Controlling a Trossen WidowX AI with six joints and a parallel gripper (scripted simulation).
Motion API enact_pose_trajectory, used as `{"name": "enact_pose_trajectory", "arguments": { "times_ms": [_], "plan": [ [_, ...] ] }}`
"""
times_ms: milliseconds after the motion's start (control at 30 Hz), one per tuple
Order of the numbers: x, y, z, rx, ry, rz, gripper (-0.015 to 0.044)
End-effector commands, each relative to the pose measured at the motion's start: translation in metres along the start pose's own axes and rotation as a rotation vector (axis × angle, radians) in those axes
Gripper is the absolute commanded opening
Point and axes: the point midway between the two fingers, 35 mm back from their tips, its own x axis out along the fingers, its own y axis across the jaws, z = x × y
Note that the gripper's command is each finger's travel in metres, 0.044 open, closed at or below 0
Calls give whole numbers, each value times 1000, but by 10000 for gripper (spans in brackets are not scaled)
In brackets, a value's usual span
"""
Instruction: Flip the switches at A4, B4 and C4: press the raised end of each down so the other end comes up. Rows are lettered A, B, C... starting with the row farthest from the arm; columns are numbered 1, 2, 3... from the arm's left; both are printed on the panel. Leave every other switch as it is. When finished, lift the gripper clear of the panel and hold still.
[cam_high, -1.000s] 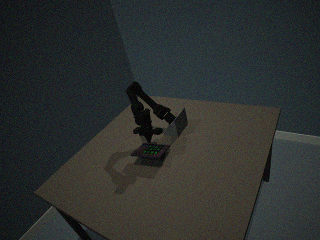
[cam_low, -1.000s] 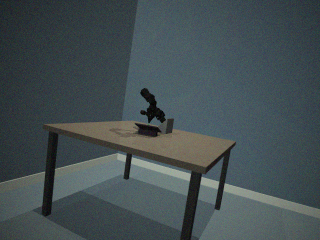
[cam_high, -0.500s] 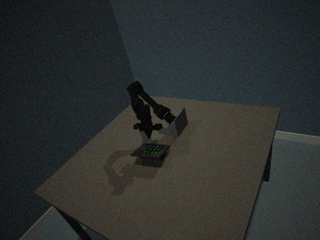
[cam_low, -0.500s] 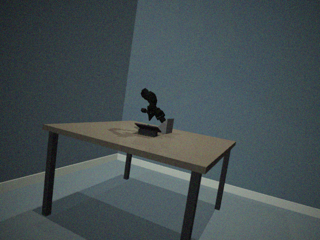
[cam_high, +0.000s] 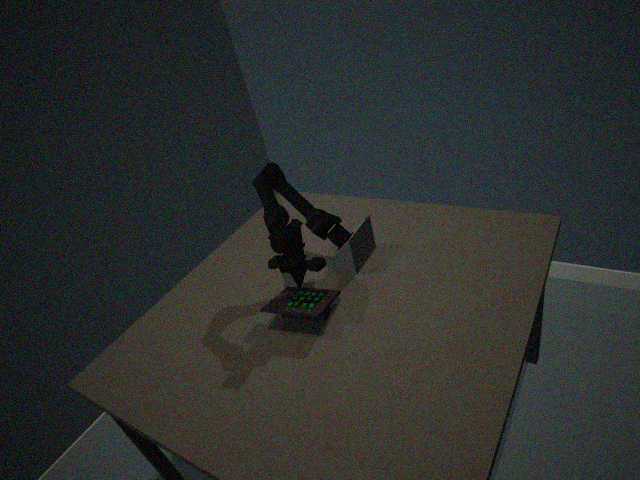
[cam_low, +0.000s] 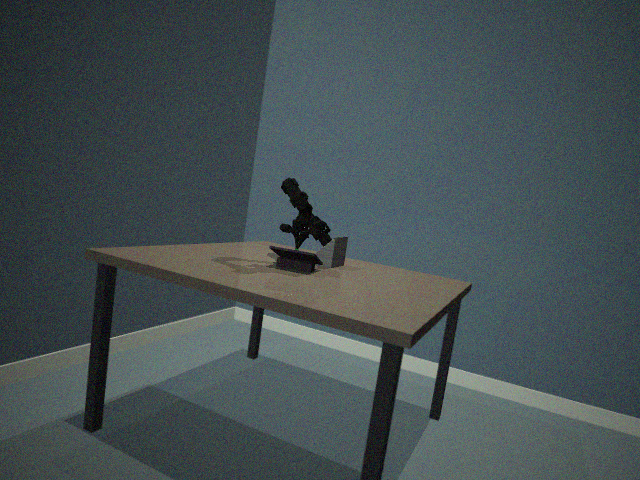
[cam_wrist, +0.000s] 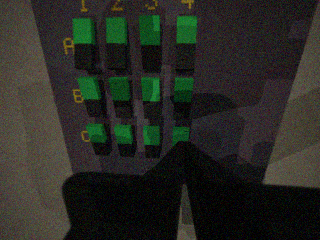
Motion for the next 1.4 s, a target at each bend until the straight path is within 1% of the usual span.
{"name": "enact_pose_trajectory", "arguments": {
  "times_ms": [0, 233, 1367],
  "plan": [
    [5, 1, -1, -8, 4, 1, 0],
    [15, 1, -1, -7, 4, 1, 0],
    [18, 1, -1, -7, 4, 1, 0]
  ]
}}
